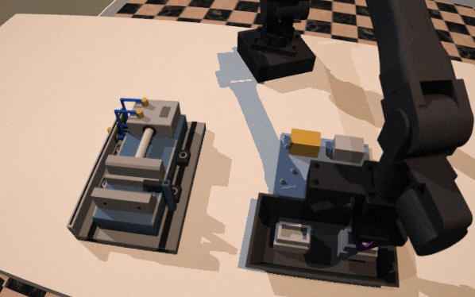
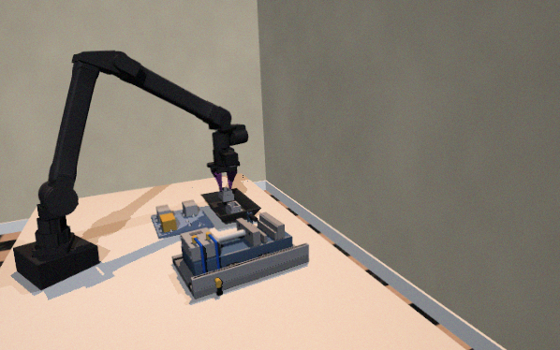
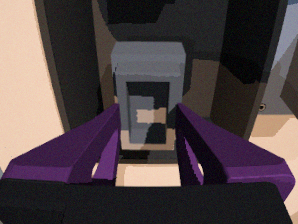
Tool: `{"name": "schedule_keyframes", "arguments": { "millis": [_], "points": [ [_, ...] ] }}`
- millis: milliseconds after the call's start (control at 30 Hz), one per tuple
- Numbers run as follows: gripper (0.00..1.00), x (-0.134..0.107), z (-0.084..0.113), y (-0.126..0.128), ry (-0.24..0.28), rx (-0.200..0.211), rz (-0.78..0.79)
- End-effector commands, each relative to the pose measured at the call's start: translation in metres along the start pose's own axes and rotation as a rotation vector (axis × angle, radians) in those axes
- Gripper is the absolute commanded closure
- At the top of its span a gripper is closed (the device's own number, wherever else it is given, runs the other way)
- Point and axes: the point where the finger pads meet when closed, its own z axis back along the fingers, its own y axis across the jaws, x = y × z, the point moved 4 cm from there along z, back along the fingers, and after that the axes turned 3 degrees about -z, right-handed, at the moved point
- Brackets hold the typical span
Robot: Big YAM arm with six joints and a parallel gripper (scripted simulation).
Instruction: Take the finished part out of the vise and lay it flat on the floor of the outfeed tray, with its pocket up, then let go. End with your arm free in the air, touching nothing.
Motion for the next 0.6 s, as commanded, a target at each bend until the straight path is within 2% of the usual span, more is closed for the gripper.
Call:
{"name": "schedule_keyframes", "arguments": {
  "millis": [0, 567],
  "points": [
    [1.0, -0.0041, -0.0004, -0.0014, 0.002, 0.007, 0.022],
    [1.0, -0.0043, 0.0042, -0.0028, 0.006, 0.017, 0.02]
  ]
}}
